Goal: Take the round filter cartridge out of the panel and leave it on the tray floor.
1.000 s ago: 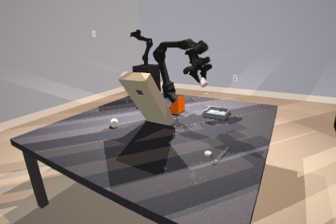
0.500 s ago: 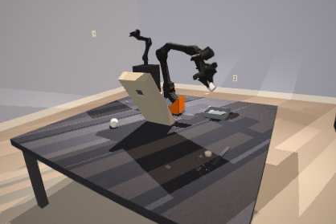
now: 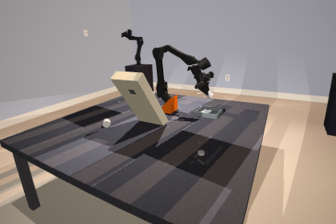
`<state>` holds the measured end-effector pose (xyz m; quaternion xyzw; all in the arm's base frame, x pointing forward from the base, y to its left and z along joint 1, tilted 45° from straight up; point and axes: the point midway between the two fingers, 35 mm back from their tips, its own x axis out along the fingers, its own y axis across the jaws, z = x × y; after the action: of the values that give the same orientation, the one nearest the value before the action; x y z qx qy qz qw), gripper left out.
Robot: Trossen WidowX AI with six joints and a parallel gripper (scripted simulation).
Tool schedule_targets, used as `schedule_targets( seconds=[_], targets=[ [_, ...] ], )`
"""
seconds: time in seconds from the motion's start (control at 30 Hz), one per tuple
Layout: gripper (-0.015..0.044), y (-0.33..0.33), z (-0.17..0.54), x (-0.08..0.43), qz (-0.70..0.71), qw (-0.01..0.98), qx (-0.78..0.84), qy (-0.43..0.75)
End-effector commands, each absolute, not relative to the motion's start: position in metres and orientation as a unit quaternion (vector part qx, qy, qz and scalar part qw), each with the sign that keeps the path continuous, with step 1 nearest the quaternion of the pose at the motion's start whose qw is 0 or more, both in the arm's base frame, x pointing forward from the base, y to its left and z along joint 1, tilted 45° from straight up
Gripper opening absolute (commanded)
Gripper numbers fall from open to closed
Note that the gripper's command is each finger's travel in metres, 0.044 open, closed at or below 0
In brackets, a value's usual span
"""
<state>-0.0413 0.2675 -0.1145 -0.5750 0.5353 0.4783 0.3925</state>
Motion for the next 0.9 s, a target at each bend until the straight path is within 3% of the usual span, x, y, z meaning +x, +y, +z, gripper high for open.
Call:
schedule_targets(
  seconds=[0.0, 0.7, 0.87],
  targets=[
    [0.0000, 0.252, -0.126, -0.058, 0.504, 0.362, -0.578, 0.530],
    [0.0000, 0.187, -0.186, -0.066, 0.520, 0.340, -0.580, 0.527],
    [0.0131, 0.188, -0.182, -0.065, 0.516, 0.337, -0.584, 0.528]
  ],
)
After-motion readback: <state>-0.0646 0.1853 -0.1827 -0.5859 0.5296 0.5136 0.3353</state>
